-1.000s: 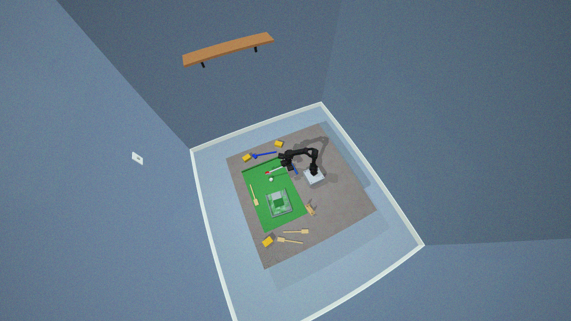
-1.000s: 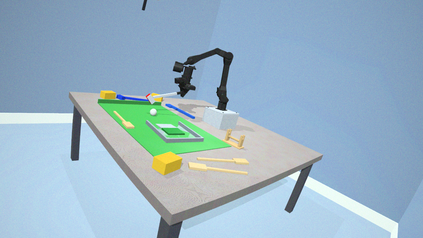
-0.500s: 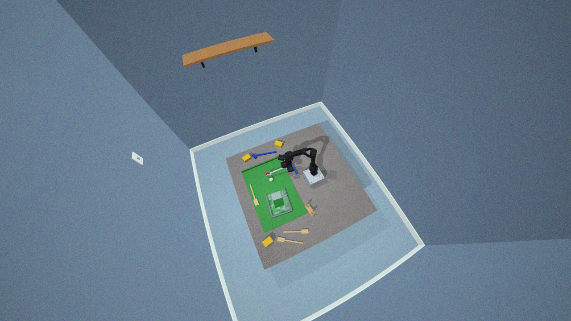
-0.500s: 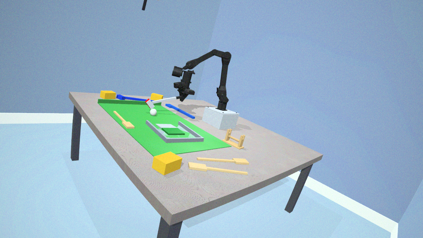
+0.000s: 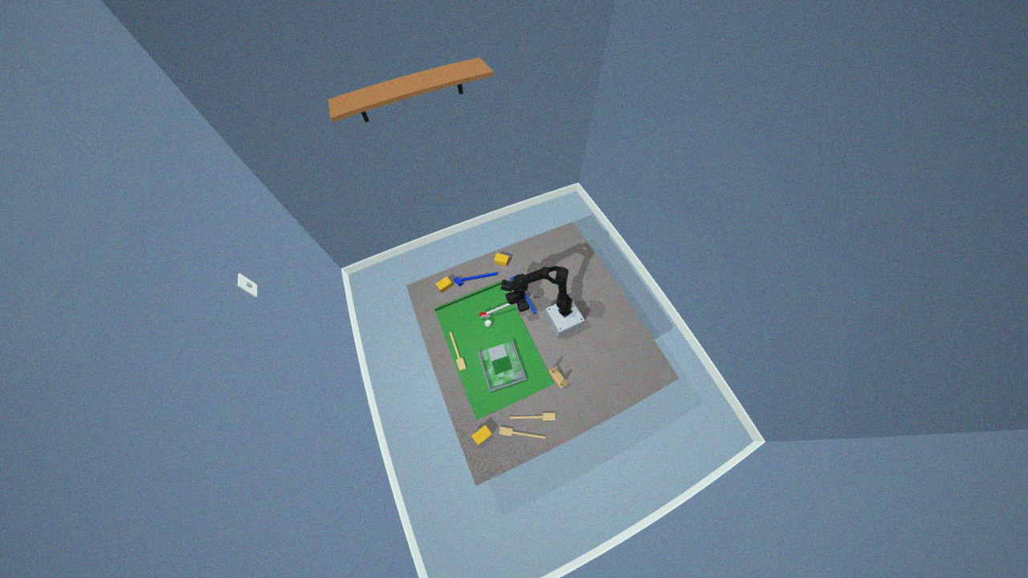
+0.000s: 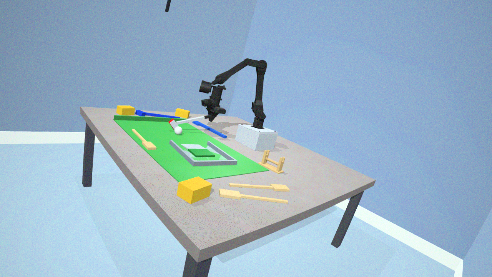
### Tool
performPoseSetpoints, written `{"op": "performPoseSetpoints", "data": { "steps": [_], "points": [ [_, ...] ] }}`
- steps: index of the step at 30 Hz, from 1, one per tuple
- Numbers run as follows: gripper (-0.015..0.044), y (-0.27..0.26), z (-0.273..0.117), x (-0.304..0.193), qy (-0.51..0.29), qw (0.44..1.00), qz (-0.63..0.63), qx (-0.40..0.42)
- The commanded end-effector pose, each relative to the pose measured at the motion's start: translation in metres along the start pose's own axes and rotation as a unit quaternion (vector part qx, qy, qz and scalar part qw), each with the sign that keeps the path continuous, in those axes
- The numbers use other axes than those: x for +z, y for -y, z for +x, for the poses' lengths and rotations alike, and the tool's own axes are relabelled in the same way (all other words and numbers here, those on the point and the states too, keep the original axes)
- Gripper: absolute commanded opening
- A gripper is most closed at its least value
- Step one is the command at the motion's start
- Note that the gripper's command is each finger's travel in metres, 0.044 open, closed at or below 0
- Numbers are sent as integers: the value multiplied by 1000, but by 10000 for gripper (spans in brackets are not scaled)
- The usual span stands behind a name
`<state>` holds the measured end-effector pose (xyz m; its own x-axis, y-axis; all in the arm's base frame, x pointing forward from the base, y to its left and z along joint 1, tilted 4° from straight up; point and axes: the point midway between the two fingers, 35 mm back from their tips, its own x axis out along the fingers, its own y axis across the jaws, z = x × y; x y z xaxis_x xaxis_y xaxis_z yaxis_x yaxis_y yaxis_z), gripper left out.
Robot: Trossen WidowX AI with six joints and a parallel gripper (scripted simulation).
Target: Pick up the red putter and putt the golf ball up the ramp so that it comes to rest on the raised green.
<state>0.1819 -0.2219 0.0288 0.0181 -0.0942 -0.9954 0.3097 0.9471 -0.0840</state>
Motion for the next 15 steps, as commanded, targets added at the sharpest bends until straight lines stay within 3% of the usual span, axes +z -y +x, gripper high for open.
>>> {"op": "performPoseSetpoints", "data": {
  "steps": [1,15],
  "points": [
    [0,0,-1,1,1,1000,0,-1],
    [0,29,3,1,1,1000,-2,-1]
  ]
}}
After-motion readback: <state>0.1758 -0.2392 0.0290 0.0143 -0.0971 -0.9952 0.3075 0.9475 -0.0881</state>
